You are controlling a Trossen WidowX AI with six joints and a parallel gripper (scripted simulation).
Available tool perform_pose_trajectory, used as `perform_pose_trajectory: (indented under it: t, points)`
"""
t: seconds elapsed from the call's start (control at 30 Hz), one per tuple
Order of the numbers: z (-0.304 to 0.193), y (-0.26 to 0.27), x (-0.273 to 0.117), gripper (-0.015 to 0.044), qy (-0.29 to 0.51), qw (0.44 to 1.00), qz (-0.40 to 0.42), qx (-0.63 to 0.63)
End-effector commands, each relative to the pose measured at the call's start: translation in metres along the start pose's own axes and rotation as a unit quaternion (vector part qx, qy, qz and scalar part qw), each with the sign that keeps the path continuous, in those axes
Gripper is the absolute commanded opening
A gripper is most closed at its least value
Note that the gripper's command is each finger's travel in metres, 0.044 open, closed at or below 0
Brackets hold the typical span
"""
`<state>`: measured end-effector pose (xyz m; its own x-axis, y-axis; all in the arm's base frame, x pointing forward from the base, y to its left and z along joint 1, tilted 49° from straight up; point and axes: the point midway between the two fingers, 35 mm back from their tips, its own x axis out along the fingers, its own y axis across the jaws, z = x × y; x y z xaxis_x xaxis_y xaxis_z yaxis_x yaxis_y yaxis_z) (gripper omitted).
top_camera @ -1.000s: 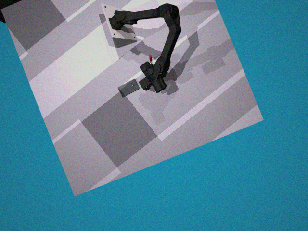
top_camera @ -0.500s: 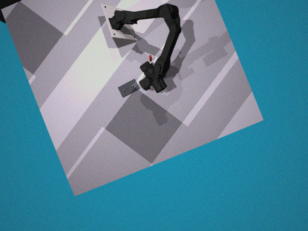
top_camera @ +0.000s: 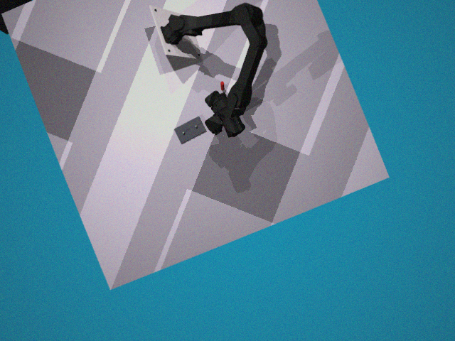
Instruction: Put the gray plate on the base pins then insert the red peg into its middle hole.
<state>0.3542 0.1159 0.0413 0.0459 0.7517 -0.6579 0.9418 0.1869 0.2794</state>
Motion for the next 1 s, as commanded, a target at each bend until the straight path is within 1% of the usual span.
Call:
perform_pose_trajectory:
  t: [0.0, 0.97]
  points:
    - [0.003, 0.004, -0.014, 0.0000, -0.005, 1.000, 0.002, 0.000]
    - [0.005, -0.003, -0.105, 0.0000, 0.001, 1.000, -0.004, 0.027]
